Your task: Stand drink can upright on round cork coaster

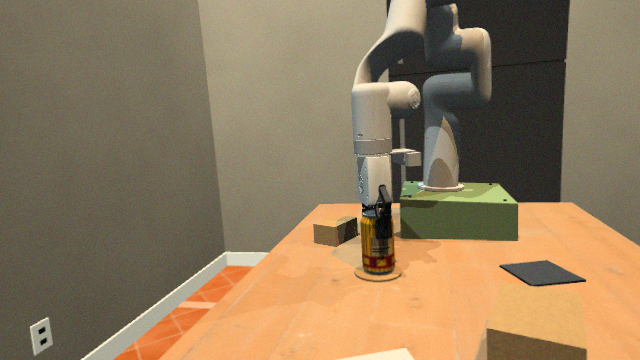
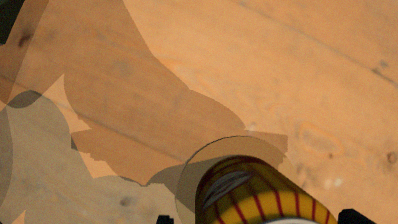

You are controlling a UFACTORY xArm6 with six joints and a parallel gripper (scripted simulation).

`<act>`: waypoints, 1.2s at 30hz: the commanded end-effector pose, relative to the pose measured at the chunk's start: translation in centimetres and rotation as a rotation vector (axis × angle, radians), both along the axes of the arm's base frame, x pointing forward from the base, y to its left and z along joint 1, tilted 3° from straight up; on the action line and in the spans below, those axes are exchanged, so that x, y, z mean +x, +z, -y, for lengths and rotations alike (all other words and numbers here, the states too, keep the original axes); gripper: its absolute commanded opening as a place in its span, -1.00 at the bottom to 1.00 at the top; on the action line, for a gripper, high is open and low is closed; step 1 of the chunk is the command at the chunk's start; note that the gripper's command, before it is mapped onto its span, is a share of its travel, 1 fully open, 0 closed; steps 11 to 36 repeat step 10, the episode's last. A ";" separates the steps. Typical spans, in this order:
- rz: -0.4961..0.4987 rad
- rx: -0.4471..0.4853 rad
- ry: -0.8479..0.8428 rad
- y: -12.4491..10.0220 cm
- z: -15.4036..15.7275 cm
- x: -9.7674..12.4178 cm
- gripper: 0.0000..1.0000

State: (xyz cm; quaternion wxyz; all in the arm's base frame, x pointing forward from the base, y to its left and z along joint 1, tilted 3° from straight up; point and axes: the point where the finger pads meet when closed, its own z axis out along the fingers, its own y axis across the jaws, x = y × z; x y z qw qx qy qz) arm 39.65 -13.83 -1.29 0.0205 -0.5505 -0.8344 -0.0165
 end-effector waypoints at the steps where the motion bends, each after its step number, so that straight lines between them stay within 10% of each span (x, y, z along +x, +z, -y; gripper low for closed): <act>1: 0.007 -0.002 0.000 4.2 0.3 0.3 1.00; 7: 0.007 -0.002 0.000 9.7 0.6 0.3 1.00; 36: 0.007 -0.002 0.000 9.8 0.6 0.3 1.00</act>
